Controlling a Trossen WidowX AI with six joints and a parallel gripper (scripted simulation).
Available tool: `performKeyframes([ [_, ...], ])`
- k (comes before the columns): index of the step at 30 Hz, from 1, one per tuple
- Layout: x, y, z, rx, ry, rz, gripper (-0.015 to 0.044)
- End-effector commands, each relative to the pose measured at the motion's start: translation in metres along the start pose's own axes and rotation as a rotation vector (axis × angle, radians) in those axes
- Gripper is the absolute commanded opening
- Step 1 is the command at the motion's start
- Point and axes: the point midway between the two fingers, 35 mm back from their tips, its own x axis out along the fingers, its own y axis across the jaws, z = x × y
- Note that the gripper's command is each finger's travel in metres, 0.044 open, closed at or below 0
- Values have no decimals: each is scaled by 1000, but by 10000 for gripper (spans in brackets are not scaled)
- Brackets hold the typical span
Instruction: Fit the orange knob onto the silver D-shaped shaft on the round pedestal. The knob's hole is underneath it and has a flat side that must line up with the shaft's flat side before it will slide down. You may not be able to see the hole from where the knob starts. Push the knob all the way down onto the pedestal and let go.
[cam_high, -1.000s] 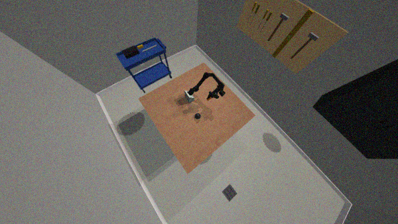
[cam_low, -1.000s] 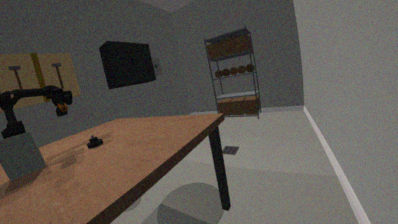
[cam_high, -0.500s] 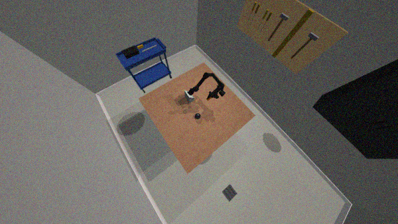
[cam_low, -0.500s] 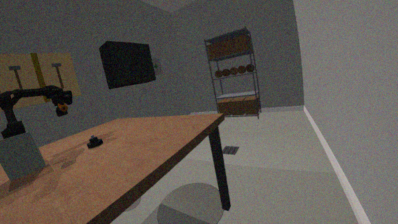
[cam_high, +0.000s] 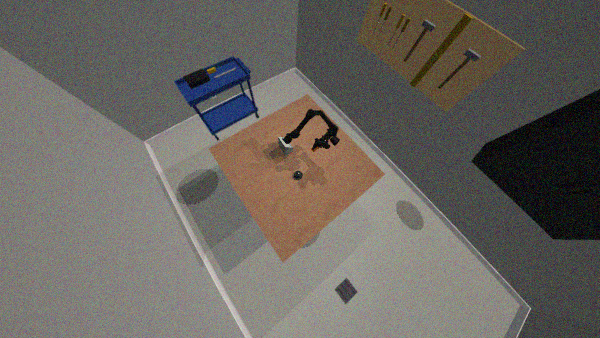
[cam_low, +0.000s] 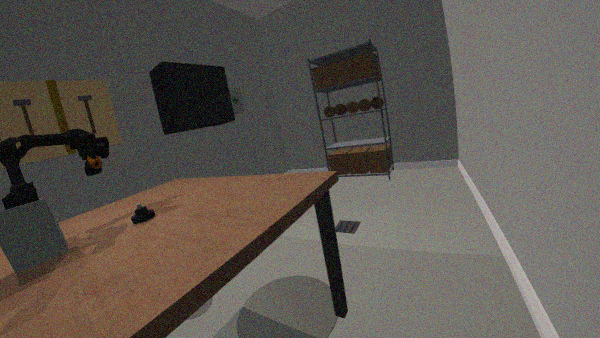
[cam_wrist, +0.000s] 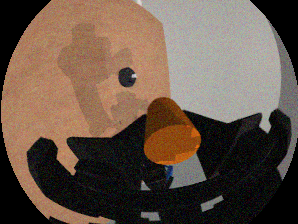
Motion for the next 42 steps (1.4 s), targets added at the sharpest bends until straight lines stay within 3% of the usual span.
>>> performKeyframes([
  [1,2,1,0,2,0,-4,0],
  [42,70,57,-1,2,5,992,0],
])
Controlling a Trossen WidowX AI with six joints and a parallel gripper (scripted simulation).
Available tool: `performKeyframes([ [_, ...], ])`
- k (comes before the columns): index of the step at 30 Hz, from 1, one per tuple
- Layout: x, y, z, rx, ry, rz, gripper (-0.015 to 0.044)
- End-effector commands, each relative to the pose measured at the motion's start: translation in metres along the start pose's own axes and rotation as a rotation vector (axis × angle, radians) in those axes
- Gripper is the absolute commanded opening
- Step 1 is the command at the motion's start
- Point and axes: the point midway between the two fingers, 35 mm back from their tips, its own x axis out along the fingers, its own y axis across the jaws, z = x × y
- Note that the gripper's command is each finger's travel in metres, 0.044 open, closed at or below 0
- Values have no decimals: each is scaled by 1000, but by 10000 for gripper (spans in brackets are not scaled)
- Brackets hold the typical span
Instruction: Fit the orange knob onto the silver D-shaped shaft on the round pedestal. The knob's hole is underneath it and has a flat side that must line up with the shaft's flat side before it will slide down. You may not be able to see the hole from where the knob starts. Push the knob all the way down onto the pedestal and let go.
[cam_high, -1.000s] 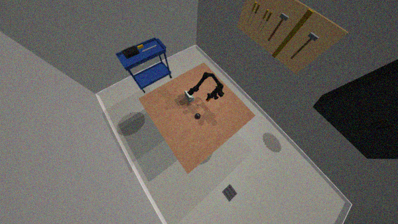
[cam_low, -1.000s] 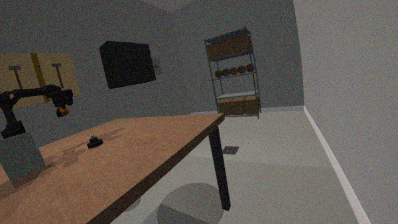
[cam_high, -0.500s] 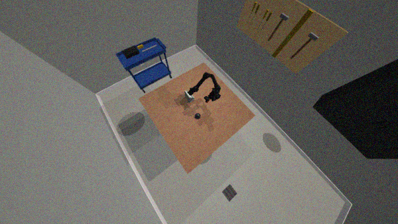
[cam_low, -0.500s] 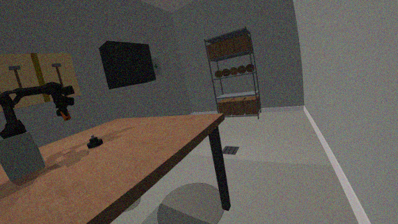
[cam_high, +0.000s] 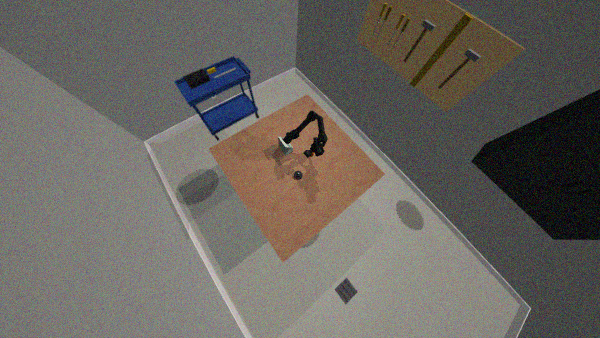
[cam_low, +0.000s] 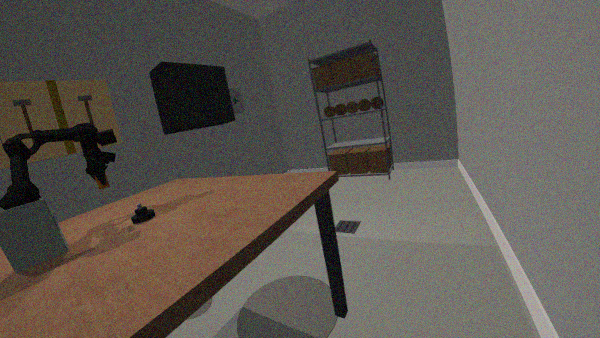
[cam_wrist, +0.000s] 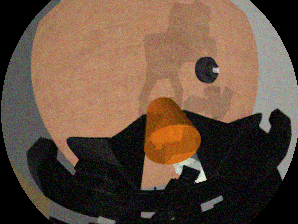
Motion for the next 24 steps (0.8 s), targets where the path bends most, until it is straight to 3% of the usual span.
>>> performKeyframes([
  [1,8,-2,1,0,-7,98,0],
  [24,97,-1,15,-4,-9,99,0],
])
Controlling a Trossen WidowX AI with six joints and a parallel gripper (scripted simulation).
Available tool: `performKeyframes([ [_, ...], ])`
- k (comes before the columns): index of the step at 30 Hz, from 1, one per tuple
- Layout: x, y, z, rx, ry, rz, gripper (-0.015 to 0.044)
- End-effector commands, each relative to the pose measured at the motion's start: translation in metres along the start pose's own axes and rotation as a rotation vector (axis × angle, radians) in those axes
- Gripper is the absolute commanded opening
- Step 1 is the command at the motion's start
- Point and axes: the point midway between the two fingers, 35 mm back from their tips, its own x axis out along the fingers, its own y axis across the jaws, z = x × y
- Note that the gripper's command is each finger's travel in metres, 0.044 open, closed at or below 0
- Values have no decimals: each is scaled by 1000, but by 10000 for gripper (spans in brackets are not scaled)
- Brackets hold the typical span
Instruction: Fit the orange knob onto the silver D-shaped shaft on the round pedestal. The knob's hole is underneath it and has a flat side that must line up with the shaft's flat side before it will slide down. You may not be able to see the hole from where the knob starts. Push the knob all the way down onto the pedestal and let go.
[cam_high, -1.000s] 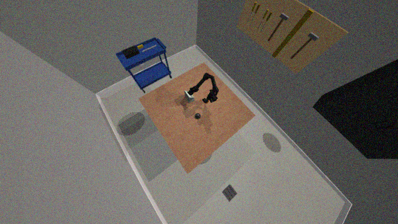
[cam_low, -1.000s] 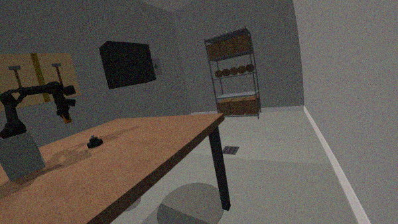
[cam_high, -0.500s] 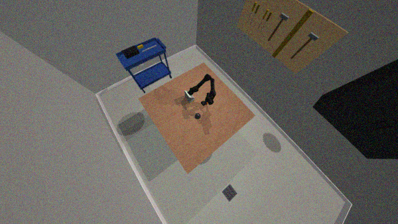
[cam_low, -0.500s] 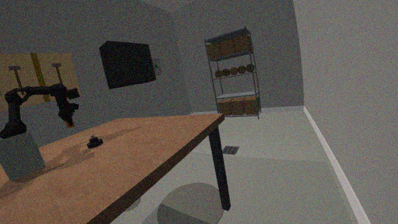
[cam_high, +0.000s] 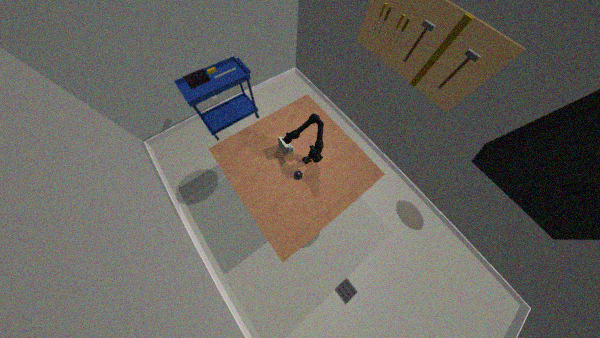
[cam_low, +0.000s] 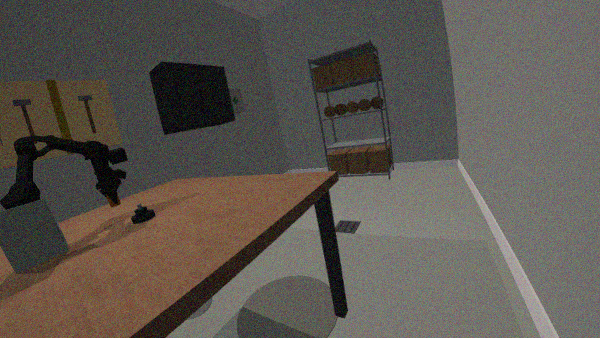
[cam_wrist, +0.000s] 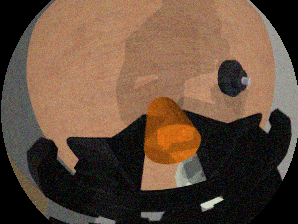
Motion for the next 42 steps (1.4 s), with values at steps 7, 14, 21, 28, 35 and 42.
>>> performKeyframes([
  [7,42,-1,2,2,1,21,0],
  [14,60,-1,3,2,3,31,0],
  [21,59,-1,2,-1,4,26,53],
  [28,59,-1,2,-1,4,26,236],
  [35,59,-1,2,-1,4,26,240],
  [42,59,-1,2,-1,4,26,240],
])
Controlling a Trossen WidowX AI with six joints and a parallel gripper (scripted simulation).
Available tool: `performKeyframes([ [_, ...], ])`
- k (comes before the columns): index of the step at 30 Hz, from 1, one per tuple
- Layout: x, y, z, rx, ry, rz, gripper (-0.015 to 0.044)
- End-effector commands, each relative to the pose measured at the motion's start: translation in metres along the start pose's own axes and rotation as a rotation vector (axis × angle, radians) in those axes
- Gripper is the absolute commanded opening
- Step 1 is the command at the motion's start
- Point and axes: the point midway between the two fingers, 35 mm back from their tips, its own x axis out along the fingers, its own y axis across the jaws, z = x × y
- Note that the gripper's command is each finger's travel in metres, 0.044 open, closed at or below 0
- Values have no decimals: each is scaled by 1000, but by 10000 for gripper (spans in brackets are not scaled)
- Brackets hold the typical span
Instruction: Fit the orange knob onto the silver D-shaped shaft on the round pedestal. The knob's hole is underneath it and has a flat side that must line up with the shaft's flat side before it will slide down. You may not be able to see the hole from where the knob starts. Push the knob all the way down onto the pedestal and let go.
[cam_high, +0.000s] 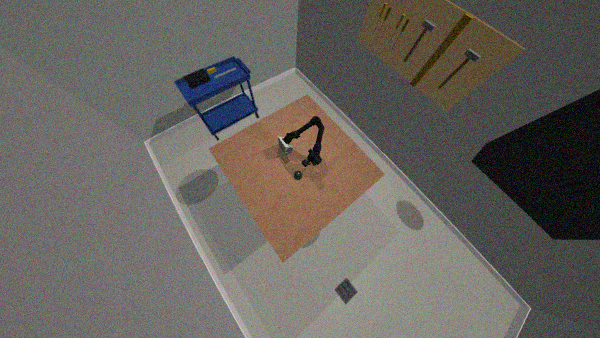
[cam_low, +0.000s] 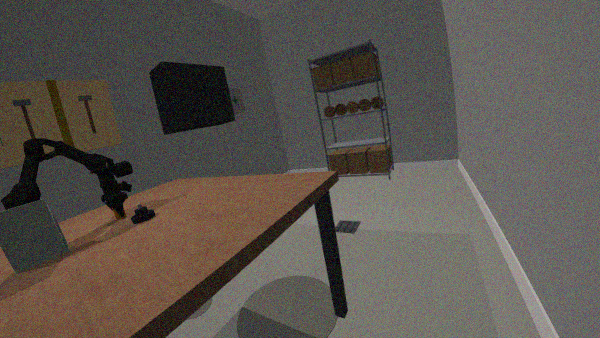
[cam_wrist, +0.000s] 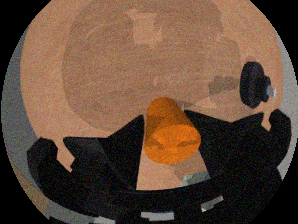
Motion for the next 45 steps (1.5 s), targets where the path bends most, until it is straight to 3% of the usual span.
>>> performKeyframes([
  [1,0,0,0,-1,0,0,240],
  [4,-10,-1,1,0,0,-3,292],
  [8,-70,-2,2,2,0,-2,398],
  [10,-81,-1,0,2,0,1,440],
  [45,-31,-2,2,2,0,-1,440],
])
